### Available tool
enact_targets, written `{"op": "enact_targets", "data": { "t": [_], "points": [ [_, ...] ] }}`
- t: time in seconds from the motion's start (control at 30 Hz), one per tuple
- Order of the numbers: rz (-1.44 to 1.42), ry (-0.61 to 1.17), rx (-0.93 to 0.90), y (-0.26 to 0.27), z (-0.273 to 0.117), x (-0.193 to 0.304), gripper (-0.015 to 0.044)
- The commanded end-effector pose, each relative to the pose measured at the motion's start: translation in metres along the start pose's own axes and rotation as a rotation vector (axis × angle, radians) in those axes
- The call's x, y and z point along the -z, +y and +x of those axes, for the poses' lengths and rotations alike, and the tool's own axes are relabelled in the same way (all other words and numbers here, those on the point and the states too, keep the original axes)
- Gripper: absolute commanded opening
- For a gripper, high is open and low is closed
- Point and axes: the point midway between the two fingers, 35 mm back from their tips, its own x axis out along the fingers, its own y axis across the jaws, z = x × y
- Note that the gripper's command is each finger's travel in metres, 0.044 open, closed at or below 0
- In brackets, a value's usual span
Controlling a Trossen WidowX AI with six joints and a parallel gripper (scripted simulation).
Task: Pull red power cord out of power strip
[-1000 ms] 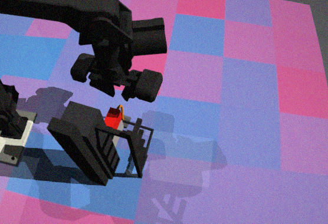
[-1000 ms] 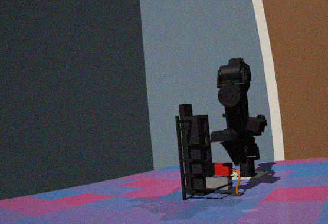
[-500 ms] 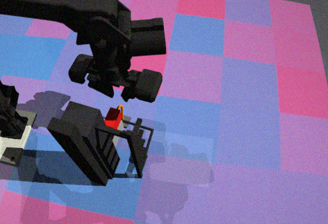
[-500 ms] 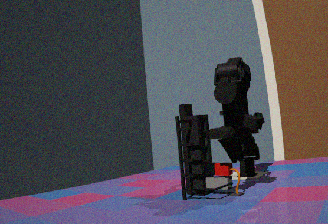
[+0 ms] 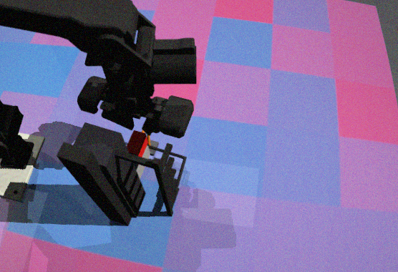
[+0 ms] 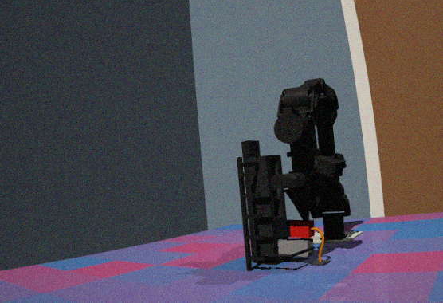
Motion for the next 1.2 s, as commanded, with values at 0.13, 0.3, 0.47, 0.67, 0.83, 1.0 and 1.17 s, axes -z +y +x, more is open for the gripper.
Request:
{"op": "enact_targets", "data": {
  "t": [0.13,0.3,0.47,0.67,0.83,1.0,1.17],
  "points": [
    [-0.002,0.003,0.001,0.002,0.000,0.013,0.0160],
    [-0.002,0.003,0.001,0.002,0.000,0.017,0.0160],
    [-0.002,0.003,0.001,0.002,0.005,0.017,0.0160],
    [-0.002,0.003,0.001,0.002,0.012,0.017,0.0160],
    [0.000,-0.001,0.007,0.001,0.010,0.017,0.0134],
    [0.000,-0.001,0.007,0.001,0.010,0.017,0.0061],
    [0.000,-0.001,0.007,0.001,0.010,0.017,0.0028]
  ]
}}
